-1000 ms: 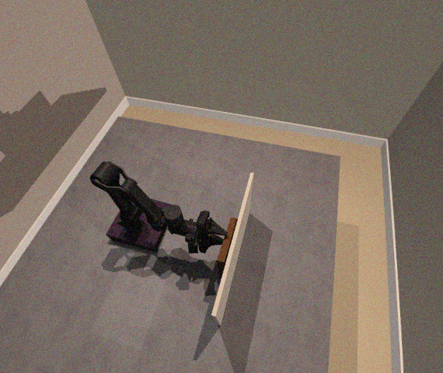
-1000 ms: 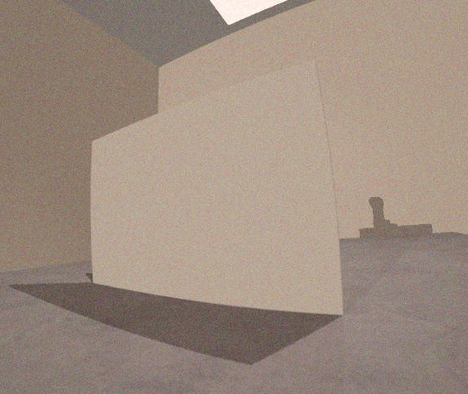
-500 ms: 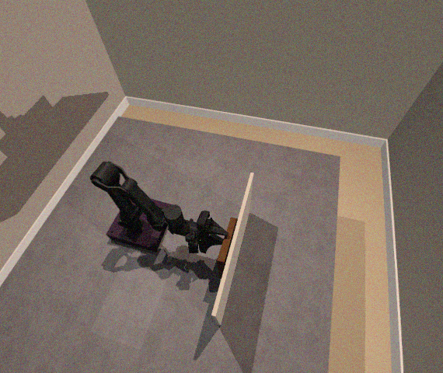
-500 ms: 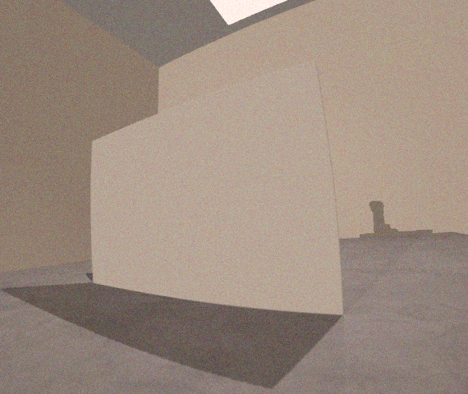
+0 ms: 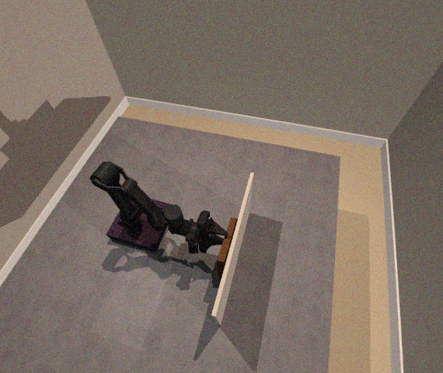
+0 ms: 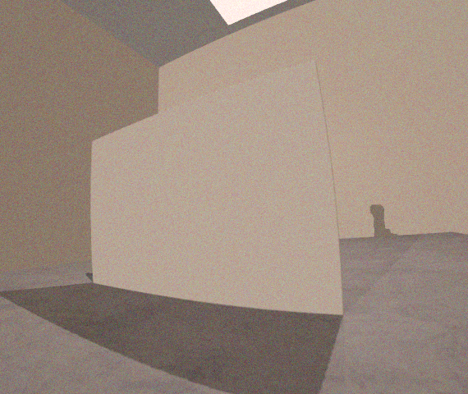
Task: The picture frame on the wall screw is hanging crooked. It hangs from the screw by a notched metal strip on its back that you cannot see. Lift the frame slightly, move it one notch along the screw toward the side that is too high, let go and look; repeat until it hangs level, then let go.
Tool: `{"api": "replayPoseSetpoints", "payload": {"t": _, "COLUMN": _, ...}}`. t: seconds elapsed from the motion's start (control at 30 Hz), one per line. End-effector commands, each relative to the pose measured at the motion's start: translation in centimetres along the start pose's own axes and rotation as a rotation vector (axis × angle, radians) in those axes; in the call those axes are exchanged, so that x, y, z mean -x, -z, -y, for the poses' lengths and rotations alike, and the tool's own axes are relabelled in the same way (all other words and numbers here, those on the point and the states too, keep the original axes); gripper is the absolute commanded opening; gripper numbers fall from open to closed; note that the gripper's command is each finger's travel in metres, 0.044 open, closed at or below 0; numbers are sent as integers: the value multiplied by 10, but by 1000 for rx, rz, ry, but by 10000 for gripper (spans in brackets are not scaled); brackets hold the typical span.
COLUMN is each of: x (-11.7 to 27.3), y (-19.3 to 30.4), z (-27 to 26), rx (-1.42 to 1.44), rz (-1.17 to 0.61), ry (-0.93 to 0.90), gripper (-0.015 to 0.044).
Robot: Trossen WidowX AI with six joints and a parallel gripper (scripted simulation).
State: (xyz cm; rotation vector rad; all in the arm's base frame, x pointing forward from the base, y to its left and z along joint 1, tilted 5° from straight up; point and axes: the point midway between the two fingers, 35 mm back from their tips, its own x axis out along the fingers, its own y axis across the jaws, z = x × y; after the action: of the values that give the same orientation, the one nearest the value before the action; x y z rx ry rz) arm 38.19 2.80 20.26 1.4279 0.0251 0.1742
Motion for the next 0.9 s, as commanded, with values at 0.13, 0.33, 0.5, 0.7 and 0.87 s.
{"api": "replayPoseSetpoints", "payload": {"t": 0.13, "x": 0, "y": -1, "z": -1, "rx": 3, "rz": 4, "ry": -3, "gripper": 208}}
{"api": "replayPoseSetpoints", "payload": {"t": 0.33, "x": 0, "y": -1, "z": -1, "rx": 3, "rz": 4, "ry": -3, "gripper": 89}}
{"api": "replayPoseSetpoints", "payload": {"t": 0.5, "x": 0, "y": -1, "z": -1, "rx": 3, "rz": 4, "ry": -3, "gripper": 56}}
{"api": "replayPoseSetpoints", "payload": {"t": 0.7, "x": 0, "y": -1, "z": -1, "rx": 3, "rz": 4, "ry": -3, "gripper": 0}}
{"api": "replayPoseSetpoints", "payload": {"t": 0.87, "x": 0, "y": -1, "z": -1, "rx": 3, "rz": 4, "ry": -3, "gripper": 0}}
